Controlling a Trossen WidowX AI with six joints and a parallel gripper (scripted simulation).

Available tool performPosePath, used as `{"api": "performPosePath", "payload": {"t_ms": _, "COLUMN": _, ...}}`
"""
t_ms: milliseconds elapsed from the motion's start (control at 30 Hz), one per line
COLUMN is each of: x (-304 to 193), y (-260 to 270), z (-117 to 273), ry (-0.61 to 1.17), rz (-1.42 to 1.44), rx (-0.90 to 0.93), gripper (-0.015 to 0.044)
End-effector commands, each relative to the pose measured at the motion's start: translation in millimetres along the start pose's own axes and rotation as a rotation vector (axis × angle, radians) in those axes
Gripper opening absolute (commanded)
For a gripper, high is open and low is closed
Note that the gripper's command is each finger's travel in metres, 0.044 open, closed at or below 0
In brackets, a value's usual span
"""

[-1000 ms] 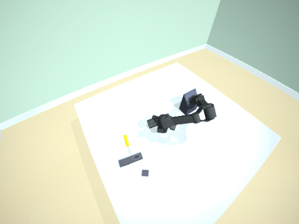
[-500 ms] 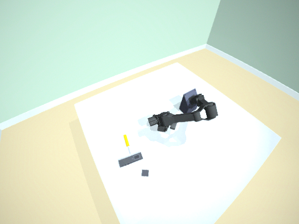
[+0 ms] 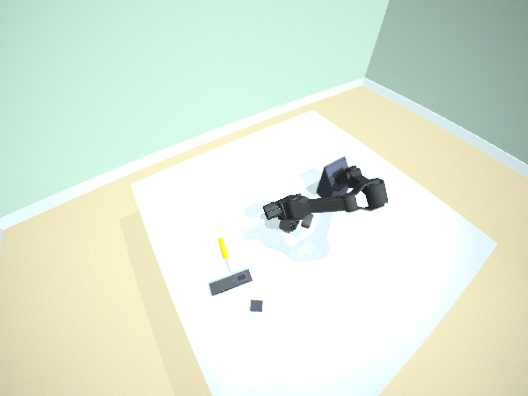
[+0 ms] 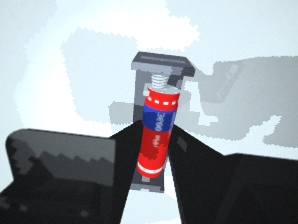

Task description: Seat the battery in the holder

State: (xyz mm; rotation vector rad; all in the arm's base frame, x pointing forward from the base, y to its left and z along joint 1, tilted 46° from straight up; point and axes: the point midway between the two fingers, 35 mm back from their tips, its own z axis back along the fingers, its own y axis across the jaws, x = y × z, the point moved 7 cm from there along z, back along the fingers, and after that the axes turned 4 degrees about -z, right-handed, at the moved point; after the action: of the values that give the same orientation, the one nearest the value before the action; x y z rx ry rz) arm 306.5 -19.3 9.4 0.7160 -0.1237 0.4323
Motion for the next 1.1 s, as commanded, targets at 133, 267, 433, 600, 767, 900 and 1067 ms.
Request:
{"api": "performPosePath", "payload": {"t_ms": 133, "x": 0.4, "y": 2.0, "z": -0.6, "ry": -0.060, "rz": 0.019, "rx": 0.003, "gripper": 0.0066}}
{"api": "performPosePath", "payload": {"t_ms": 267, "x": -1.5, "y": 2.6, "z": -0.8, "ry": -0.081, "rz": 0.021, "rx": 0.001, "gripper": 0.0066}}
{"api": "performPosePath", "payload": {"t_ms": 433, "x": -2.5, "y": 3.2, "z": -0.9, "ry": -0.094, "rz": 0.022, "rx": -0.001, "gripper": 0.0066}}
{"api": "performPosePath", "payload": {"t_ms": 600, "x": -6.0, "y": 2.9, "z": -1.7, "ry": -0.094, "rz": 0.022, "rx": -0.002, "gripper": 0.0066}}
{"api": "performPosePath", "payload": {"t_ms": 767, "x": -11.0, "y": 2.6, "z": -2.8, "ry": -0.095, "rz": 0.021, "rx": -0.004, "gripper": 0.0066}}
{"api": "performPosePath", "payload": {"t_ms": 900, "x": -14.7, "y": 2.5, "z": -3.8, "ry": -0.096, "rz": 0.020, "rx": -0.005, "gripper": 0.0066}}
{"api": "performPosePath", "payload": {"t_ms": 1067, "x": -18.6, "y": 2.7, "z": -4.8, "ry": -0.095, "rz": 0.017, "rx": -0.009, "gripper": 0.0066}}
